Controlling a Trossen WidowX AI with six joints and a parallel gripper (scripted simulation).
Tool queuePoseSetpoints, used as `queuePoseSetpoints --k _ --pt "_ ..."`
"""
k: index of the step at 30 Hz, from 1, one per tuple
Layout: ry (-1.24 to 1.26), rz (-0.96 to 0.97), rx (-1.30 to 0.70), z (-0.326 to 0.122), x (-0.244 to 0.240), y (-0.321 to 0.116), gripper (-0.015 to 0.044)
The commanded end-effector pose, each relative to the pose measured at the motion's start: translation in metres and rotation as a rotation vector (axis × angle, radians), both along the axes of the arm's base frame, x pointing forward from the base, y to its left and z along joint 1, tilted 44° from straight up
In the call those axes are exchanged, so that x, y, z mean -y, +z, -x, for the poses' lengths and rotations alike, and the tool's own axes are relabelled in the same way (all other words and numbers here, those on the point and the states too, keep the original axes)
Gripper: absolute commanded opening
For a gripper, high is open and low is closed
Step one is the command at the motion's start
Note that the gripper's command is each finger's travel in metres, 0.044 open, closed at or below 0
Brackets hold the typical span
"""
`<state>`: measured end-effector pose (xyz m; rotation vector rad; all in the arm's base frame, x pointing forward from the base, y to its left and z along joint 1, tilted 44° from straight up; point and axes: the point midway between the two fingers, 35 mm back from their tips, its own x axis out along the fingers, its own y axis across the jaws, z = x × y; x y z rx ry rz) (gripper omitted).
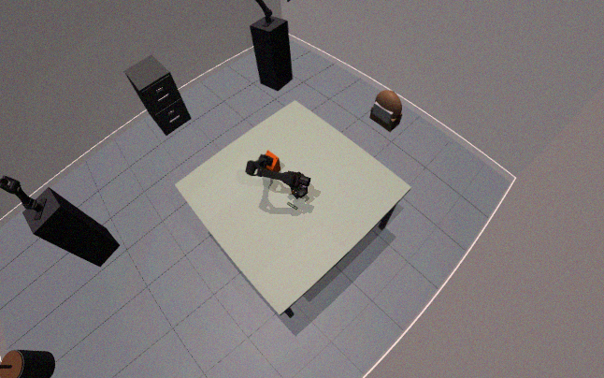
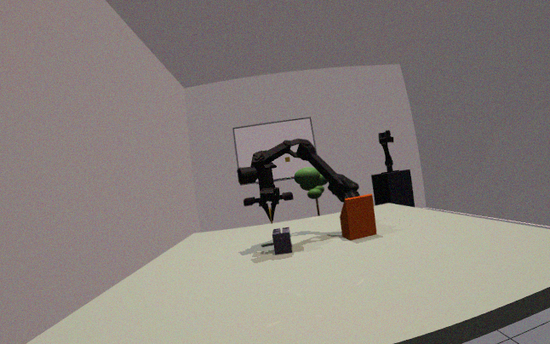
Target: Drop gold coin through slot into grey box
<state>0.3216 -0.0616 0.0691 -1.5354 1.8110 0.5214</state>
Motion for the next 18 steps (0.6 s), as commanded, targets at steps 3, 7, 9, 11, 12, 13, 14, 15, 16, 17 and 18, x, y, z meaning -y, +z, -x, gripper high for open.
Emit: queuePoseSetpoints --k 3,7,9,11,12,13,14,15,16,17,18 --pt "-0.004 -0.003 -0.002 0.005 -0.012 -0.013 0.0" --pt "-0.004 -0.003 -0.002 0.008 -0.02 -0.02 0.0" --pt "-0.004 -0.002 -0.002 0.009 -0.023 -0.023 0.0" --pt "-0.004 -0.002 -0.002 0.011 -0.027 -0.027 0.0" --pt "-0.004 -0.001 -0.002 0.012 -0.028 -0.028 0.0" --pt "-0.005 -0.001 -0.002 0.012 -0.03 -0.03 0.0" --pt "-0.005 -0.001 -0.003 0.013 -0.032 -0.032 0.0" --pt "-0.005 0.0 -0.003 0.014 -0.034 -0.033 0.0" --pt "-0.005 0.0 -0.003 0.015 -0.035 -0.035 0.0" --pt "-0.005 0.001 -0.003 0.016 -0.037 -0.037 0.0" --pt "-0.005 0.001 -0.003 0.017 -0.039 -0.038 0.0"
